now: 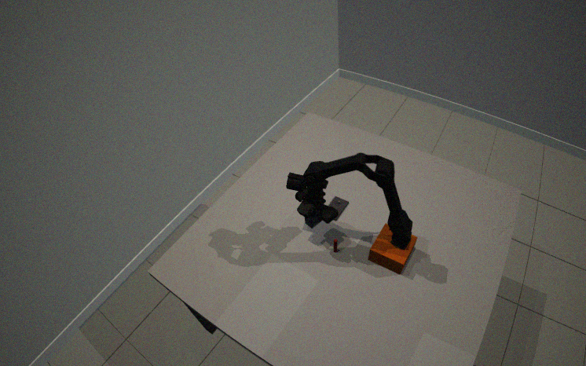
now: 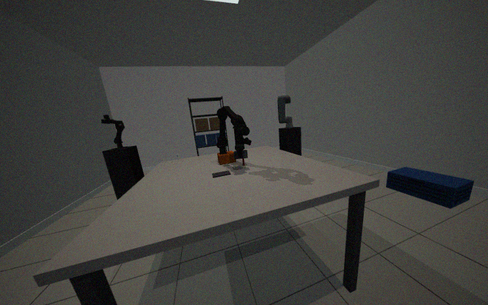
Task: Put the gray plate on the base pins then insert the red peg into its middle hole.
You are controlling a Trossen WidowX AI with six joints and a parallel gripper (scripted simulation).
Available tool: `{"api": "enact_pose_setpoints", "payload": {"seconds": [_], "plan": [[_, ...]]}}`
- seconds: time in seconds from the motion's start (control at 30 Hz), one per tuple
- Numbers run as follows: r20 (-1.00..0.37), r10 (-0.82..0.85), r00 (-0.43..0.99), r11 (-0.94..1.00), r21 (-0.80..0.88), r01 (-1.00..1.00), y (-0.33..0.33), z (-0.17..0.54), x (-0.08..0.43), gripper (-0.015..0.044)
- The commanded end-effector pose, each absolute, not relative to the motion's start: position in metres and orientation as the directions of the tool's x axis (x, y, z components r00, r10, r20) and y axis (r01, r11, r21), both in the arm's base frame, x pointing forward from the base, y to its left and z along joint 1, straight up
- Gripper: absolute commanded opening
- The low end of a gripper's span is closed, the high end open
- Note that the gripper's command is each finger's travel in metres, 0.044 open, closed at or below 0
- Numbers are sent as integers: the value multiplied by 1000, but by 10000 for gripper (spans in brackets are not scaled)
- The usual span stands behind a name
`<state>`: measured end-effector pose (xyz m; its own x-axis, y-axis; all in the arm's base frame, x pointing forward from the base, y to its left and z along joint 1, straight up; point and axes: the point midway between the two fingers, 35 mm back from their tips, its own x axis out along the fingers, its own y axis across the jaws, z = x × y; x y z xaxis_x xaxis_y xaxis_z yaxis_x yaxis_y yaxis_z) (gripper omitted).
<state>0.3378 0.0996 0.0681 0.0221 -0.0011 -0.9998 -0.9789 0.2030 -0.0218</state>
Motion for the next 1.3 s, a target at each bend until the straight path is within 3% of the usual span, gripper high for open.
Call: {"api": "enact_pose_setpoints", "payload": {"seconds": [0.0,0.37,1.27], "plan": [[-999,5,35,206,-33,-978,101,84,337,0],[-999,5,35,205,-33,-978,100,108,330,0],[-999,-1,36,76,-36,-996,25,68,349,0]]}}
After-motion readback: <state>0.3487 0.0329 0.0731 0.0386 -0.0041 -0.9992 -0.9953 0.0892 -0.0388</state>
